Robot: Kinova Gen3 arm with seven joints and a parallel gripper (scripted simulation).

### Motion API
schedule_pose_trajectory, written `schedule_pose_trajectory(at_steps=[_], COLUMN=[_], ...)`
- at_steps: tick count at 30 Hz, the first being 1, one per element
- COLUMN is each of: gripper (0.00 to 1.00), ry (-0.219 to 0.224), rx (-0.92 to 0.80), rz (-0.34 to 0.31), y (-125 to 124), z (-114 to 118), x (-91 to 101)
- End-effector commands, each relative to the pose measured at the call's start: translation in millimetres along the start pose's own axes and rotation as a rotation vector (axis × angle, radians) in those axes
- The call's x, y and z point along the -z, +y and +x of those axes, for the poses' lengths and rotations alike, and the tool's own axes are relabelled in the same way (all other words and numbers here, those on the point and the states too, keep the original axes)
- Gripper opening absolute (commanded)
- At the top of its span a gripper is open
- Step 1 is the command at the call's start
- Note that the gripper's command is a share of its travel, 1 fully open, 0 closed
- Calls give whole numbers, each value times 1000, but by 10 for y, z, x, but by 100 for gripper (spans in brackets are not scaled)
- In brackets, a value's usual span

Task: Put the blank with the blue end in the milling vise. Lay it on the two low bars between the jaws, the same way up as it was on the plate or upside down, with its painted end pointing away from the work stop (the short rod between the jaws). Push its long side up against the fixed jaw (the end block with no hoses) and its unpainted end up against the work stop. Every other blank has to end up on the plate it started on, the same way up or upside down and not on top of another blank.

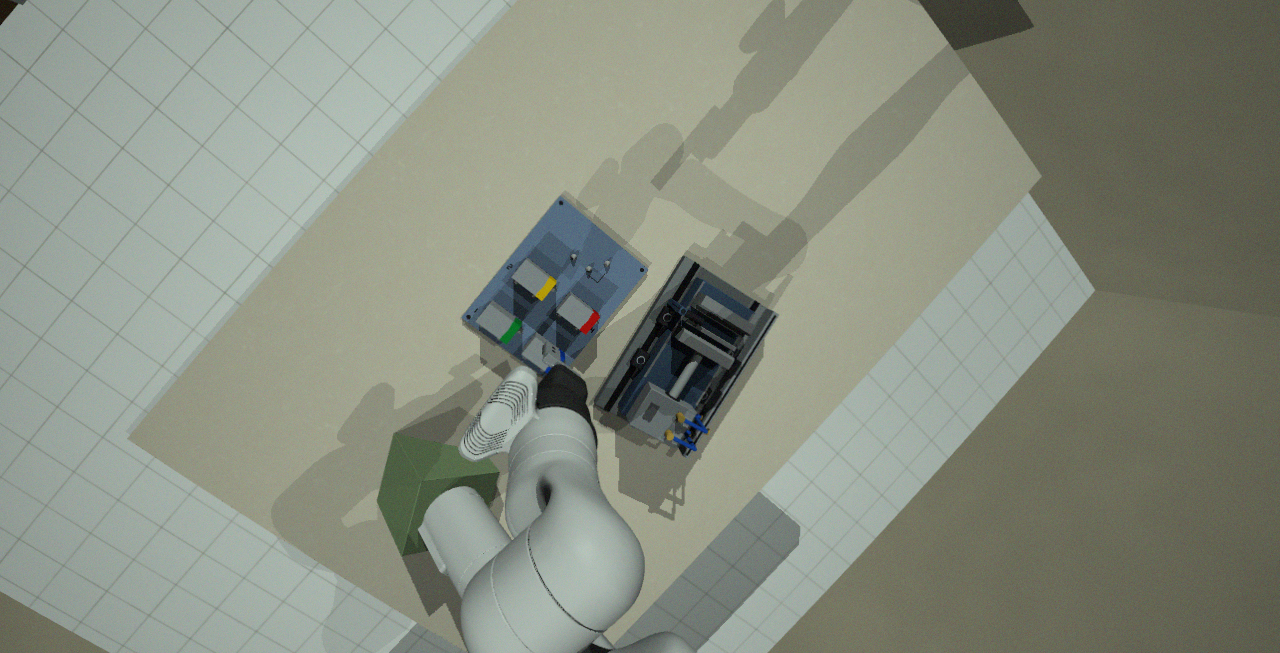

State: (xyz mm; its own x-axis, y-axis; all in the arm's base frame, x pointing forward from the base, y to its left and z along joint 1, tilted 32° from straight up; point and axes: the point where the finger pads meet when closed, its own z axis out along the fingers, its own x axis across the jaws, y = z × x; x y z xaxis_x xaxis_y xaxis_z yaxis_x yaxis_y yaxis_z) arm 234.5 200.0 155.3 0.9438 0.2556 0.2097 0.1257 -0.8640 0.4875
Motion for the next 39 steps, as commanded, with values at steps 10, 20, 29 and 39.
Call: schedule_pose_trajectory(at_steps=[10,20,29,39], gripper=[100,100,100,100], ry=[-3,-1,-3,1], rx=[2,0,1,-2], rz=[-6,-2,-6,-1], y=[88,139,233,279], z=[-86,-137,-234,-273], x=[-286,-507,-835,-1012])
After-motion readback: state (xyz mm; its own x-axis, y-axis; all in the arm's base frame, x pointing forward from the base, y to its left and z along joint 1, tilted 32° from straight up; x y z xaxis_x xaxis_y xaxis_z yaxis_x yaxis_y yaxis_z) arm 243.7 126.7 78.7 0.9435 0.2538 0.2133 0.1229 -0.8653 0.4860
